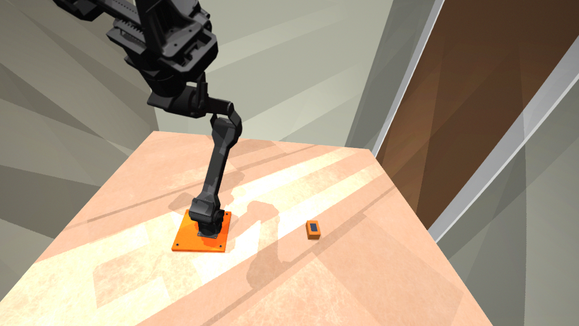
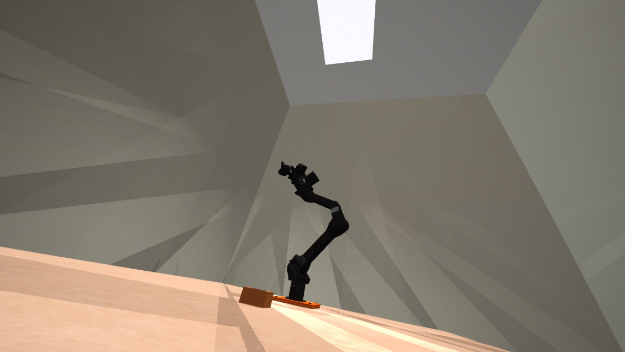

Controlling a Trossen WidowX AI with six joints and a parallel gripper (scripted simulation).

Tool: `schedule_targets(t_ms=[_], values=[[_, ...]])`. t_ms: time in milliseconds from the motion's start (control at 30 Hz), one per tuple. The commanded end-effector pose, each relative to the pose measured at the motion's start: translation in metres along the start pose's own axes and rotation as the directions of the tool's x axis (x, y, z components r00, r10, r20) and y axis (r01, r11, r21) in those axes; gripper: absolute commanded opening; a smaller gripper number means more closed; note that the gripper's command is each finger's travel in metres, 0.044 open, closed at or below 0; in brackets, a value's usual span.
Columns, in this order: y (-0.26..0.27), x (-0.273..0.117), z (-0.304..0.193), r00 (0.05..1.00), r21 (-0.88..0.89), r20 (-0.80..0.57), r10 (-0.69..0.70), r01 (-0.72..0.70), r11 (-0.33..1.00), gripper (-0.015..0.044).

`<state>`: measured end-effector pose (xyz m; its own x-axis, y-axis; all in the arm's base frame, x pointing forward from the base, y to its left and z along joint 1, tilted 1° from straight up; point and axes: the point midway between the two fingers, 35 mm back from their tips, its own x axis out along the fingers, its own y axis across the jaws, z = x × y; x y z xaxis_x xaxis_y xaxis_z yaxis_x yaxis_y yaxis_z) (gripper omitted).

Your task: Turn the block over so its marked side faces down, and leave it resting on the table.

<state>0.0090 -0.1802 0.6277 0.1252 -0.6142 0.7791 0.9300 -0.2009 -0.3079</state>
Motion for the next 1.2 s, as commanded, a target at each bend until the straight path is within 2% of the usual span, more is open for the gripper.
schedule_targets(t_ms=[0, 133, 333, 600, 833, 1000, 1167], values=[[0.001, 0.0, -0.001, 1.0, 0.003, -0.001, 0.002, -0.002, 1.0, 0.0426], [0.017, 0.006, -0.013, 0.998, 0.075, -0.031, 0.056, -0.053, 0.996, 0.044], [0.075, 0.017, -0.049, 0.964, 0.272, -0.126, 0.233, -0.192, 0.943, 0.044], [0.186, 0.004, -0.087, 0.812, 0.516, -0.232, 0.535, -0.364, 0.776, 0.044], [0.293, -0.042, -0.097, 0.549, 0.671, -0.271, 0.791, -0.481, 0.564, 0.044], [0.362, -0.096, -0.089, 0.301, 0.748, -0.27, 0.915, -0.533, 0.396, 0.044], [0.417, -0.162, -0.071, 0.027, 0.799, -0.267, 0.963, -0.553, 0.237, 0.044]])
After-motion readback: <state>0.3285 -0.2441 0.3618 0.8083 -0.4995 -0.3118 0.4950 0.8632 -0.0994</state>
